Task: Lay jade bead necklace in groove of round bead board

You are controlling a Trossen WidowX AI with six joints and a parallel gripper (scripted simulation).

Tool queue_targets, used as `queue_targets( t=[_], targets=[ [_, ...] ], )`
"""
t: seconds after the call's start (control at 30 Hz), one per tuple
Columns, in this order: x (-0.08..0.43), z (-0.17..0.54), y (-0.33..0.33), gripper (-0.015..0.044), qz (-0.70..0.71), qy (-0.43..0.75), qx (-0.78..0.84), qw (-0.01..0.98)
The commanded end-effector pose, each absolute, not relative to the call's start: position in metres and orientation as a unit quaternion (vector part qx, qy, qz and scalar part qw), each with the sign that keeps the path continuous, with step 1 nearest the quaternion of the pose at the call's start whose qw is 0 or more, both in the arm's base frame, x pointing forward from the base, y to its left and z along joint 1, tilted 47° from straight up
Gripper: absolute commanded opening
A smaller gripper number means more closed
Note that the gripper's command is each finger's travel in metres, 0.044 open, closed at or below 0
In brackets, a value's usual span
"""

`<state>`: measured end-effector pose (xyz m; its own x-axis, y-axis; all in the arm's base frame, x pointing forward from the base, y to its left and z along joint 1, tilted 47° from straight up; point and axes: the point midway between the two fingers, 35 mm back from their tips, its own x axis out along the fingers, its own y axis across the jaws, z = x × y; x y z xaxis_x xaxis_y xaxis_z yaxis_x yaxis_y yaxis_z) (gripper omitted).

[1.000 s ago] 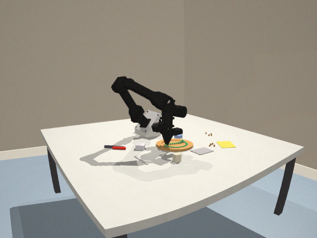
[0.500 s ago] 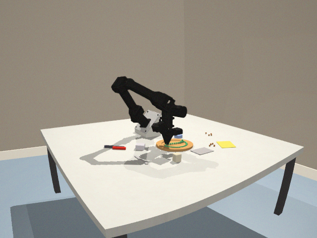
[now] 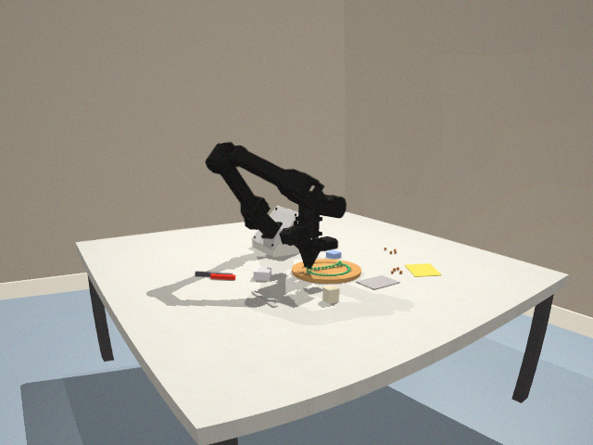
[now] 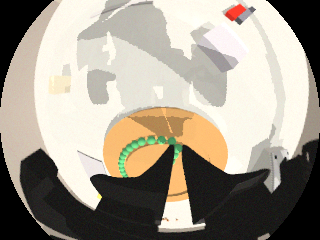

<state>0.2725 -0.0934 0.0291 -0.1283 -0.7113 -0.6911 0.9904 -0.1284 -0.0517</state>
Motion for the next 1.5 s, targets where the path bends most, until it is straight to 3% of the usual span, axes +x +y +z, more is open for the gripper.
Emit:
queue_targets(
  t=[0.0, 0.3, 0.87, 1.47],
  targets=[
    [0.2708, 0.0324, -0.0951, 0.0000, -0.703, 0.263, 0.263, 0.607],
    [0.2697, 0.0268, -0.1011, 0.0000, -0.703, 0.263, 0.263, 0.607],
    [0.2703, 0.0292, -0.0970, 0.0440, -0.702, 0.265, 0.263, 0.606],
    [0.2707, 0.0316, -0.0944, 0.0440, -0.703, 0.263, 0.263, 0.607]
  ],
)
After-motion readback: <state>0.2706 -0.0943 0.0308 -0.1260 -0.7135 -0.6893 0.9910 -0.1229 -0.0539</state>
